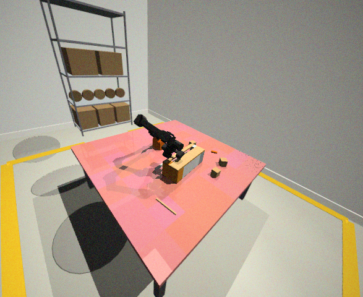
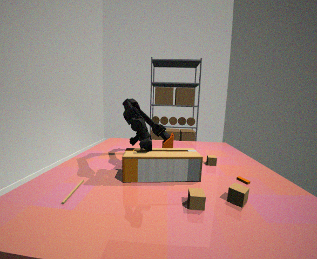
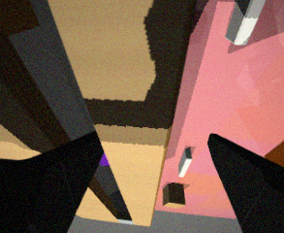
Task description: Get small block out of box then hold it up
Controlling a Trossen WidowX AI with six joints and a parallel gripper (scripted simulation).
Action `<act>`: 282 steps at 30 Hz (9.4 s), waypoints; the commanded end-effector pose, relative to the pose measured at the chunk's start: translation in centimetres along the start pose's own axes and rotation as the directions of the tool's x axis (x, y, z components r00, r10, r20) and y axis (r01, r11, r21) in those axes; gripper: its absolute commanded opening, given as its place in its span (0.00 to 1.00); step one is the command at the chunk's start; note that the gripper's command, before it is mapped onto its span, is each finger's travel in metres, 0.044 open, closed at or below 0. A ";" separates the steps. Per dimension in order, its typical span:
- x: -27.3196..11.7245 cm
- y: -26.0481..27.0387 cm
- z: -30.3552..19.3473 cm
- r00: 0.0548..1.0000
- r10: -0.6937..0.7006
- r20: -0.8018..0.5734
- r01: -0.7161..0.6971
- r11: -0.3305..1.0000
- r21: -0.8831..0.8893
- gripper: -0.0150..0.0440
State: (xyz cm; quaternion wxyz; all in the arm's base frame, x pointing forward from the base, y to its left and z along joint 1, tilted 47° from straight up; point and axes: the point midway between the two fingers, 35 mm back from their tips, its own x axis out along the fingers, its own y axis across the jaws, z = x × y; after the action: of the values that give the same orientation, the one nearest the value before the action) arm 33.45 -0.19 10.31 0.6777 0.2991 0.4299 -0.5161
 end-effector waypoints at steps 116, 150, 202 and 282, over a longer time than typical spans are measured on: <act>1.9 -2.7 -22.5 0.970 0.180 0.166 0.244 -0.653 -0.717 0.74; 1.7 -4.9 -24.1 0.885 0.371 0.282 -0.167 -0.312 0.935 0.74; 12.1 -4.9 -20.9 0.868 0.400 0.295 -0.325 0.006 0.946 0.74; 1.5 -7.6 -26.5 0.893 0.438 0.103 -0.294 0.394 0.871 0.25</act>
State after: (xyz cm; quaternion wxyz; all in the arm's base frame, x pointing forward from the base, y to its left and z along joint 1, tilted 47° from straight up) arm 19.34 19.20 -3.00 0.4914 0.7270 0.0709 -0.4743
